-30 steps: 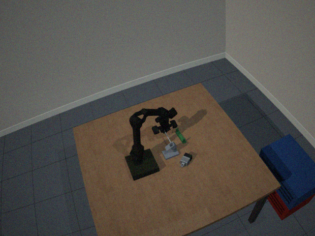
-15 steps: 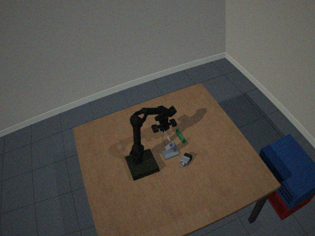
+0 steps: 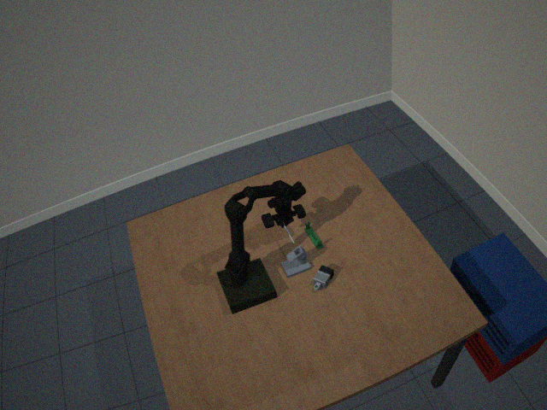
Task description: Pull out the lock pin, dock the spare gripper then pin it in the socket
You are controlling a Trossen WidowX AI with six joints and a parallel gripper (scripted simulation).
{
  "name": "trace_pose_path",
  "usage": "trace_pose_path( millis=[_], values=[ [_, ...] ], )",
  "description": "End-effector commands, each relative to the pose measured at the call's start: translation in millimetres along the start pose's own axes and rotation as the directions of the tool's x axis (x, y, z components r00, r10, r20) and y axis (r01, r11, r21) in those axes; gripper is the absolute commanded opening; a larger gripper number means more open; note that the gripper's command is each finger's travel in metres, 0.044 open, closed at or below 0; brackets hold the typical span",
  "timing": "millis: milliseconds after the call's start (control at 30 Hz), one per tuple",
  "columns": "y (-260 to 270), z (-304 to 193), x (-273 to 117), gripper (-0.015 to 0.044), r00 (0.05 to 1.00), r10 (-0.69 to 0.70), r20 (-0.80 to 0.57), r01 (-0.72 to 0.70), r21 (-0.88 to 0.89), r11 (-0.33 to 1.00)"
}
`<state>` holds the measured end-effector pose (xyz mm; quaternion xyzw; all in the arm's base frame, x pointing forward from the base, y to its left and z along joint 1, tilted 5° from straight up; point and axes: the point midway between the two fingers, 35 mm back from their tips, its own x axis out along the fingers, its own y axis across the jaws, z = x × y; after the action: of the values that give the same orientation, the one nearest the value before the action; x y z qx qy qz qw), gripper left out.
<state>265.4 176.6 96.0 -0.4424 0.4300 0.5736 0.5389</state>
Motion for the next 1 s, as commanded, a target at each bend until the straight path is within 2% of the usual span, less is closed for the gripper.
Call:
trace_pose_path(
  millis=[0, 333, 967],
  values=[
    [0.0, 1.8, -8.3, 0.0000, 1.000, -0.003, 0.002, 0.003, -0.001, 1.000],
    [-0.2, 1.2, -5.7, 0.0000, 1.000, 0.005, -0.002, -0.005, 0.001, 1.000],
    [-53.7, 25.8, -18.0, 0.0000, 1.000, 0.002, -0.002, -0.002, -0.018, 1.000]
  ],
)
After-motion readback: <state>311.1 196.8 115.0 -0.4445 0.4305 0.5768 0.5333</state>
